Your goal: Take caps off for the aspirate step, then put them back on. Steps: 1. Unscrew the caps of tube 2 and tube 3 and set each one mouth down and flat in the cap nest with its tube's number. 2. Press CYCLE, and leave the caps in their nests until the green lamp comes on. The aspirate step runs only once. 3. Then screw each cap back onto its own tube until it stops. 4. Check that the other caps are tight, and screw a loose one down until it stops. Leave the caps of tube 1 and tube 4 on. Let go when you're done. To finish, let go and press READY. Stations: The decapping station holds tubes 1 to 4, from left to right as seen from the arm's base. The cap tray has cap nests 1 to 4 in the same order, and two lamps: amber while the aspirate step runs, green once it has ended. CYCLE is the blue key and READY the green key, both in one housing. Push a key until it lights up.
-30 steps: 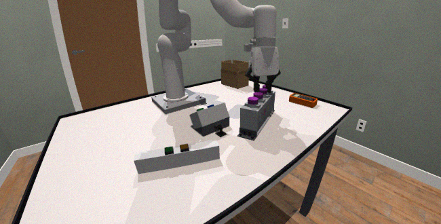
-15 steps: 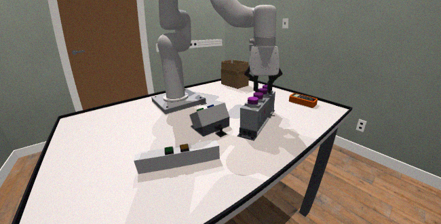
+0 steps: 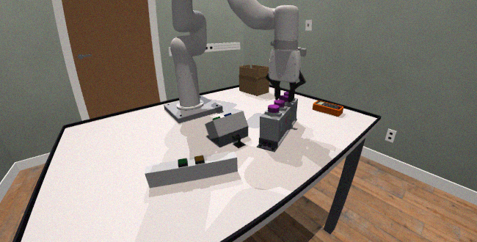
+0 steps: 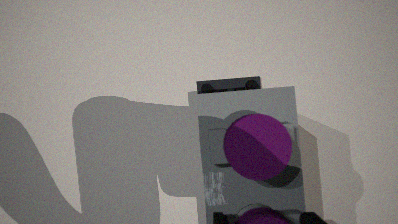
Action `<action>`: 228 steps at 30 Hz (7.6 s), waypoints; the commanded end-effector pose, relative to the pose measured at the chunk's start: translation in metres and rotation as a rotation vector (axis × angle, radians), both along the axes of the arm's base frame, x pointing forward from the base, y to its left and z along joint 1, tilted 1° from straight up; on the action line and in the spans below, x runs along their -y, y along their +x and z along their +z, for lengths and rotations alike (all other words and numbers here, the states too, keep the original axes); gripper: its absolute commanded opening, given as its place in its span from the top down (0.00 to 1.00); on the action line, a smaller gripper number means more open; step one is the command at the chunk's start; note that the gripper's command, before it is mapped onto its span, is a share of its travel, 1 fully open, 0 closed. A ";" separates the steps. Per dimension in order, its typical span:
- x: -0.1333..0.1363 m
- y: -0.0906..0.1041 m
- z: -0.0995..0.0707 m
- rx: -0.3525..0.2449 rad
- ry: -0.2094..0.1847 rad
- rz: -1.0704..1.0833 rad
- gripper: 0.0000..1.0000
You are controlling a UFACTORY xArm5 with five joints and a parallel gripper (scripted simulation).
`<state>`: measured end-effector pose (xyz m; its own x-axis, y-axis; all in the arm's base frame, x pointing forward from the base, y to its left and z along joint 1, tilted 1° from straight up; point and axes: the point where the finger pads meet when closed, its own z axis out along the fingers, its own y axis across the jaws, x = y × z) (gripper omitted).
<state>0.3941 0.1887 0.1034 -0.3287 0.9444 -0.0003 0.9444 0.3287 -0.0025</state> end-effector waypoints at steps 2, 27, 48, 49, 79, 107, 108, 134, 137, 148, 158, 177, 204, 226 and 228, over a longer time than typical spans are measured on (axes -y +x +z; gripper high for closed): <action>-0.001 0.001 0.002 0.008 -0.005 -0.320 0.54; -0.001 0.001 0.002 0.010 -0.005 -0.710 1.00; -0.001 0.001 0.002 0.008 -0.006 -0.164 1.00; -0.001 0.001 0.002 0.007 -0.005 -0.128 1.00; -0.001 0.001 0.002 0.003 -0.007 0.861 1.00; -0.001 0.001 0.002 0.006 -0.006 0.306 0.54; -0.001 0.001 0.002 0.006 -0.006 0.265 0.54; -0.001 0.001 0.002 0.010 -0.005 -0.710 0.54; -0.001 0.001 0.002 0.010 -0.005 -0.710 0.54; -0.001 0.001 0.002 0.010 -0.005 -0.710 1.00; -0.001 0.001 0.002 0.009 -0.005 -0.610 1.00; -0.001 0.001 0.003 0.006 -0.006 0.100 1.00; -0.001 0.001 0.003 0.003 -0.007 0.861 1.00; -0.001 0.001 0.003 0.005 -0.006 0.387 0.54; -0.001 0.001 0.003 0.005 -0.006 0.346 0.54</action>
<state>0.3940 0.1887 0.1050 -0.7703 0.6377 0.0012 0.6377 0.7703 -0.0027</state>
